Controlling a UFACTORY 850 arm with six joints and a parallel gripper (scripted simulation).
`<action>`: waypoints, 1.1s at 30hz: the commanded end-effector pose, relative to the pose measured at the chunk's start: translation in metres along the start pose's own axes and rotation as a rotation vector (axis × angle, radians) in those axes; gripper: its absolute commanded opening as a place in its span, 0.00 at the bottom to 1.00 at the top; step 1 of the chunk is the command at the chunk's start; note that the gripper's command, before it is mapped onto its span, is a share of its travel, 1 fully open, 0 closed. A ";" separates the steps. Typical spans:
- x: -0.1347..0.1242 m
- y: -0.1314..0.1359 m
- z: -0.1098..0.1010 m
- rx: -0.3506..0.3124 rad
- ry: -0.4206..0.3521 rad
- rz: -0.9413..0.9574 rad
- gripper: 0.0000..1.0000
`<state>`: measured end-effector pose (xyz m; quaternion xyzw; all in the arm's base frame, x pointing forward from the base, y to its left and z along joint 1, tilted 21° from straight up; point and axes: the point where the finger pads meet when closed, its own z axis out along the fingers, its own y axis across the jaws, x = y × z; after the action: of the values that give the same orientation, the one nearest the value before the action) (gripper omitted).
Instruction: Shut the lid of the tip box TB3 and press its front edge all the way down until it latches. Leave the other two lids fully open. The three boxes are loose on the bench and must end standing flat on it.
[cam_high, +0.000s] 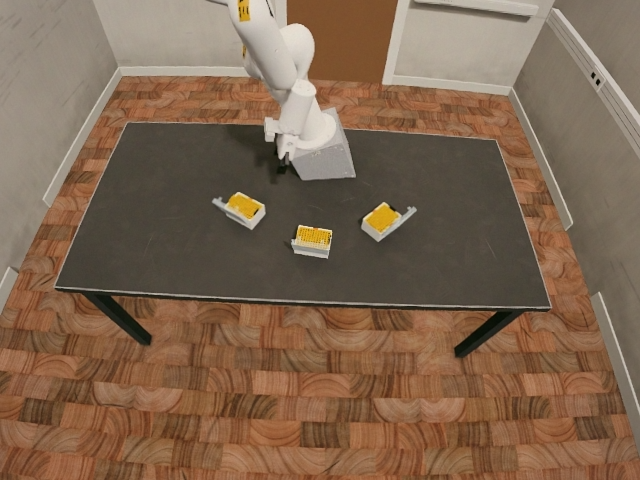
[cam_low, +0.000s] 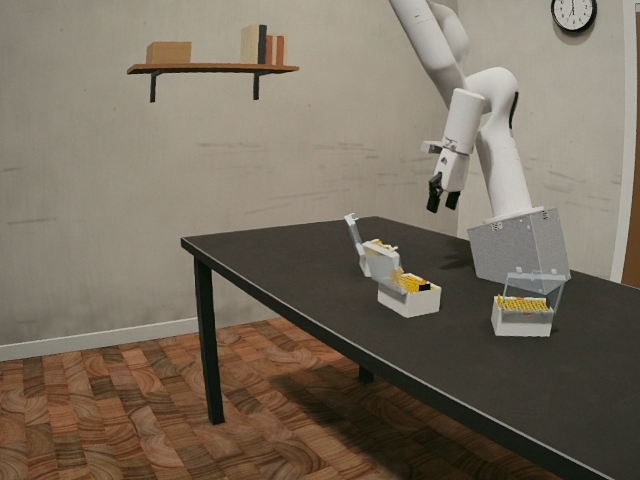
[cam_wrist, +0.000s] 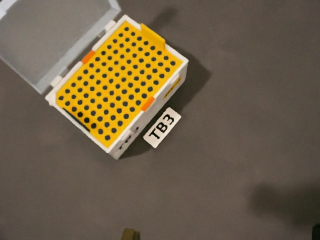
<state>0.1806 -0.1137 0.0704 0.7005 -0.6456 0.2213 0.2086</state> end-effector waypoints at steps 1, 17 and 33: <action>0.001 0.000 -0.003 -0.009 0.004 -0.003 1.00; 0.001 0.000 -0.003 -0.009 0.004 -0.003 0.00; 0.044 -0.034 0.005 0.036 -0.097 -0.352 0.00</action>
<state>0.2035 -0.1367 0.0862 0.7725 -0.5654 0.1989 0.2097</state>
